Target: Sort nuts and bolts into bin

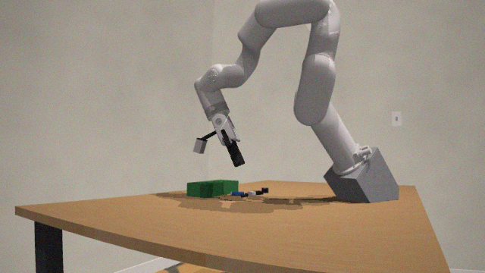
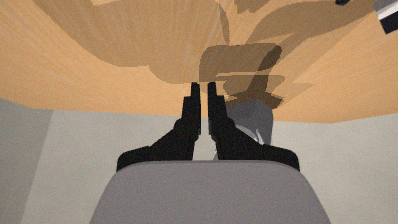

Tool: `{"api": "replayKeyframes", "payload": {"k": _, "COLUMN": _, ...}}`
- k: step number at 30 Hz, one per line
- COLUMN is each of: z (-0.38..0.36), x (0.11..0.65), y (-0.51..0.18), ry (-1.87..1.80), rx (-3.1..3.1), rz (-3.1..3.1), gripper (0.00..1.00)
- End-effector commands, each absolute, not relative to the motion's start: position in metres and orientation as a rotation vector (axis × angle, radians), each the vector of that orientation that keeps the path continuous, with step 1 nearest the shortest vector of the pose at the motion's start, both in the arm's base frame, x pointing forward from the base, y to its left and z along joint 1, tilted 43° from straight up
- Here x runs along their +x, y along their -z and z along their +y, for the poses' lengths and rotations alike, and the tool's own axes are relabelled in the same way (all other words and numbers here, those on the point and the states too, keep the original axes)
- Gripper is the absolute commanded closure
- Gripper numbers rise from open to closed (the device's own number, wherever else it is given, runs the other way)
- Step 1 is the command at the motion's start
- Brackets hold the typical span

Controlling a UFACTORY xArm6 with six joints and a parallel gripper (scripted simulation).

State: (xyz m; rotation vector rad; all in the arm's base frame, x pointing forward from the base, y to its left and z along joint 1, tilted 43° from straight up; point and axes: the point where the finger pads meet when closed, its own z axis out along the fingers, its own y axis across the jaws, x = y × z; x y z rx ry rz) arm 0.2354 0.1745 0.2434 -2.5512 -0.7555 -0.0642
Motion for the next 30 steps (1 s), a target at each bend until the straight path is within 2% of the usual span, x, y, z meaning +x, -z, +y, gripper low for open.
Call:
{"api": "replayKeyframes", "payload": {"k": 1, "z": 0.161, "x": 0.249, "y": -0.241, "ry": 0.087, "rx": -2.535, "rz": -0.687, "gripper": 0.93}}
{"api": "replayKeyframes", "payload": {"k": 30, "z": 0.052, "x": 0.312, "y": -0.222, "ry": 0.257, "rx": -2.479, "rz": -0.417, "gripper": 0.93}}
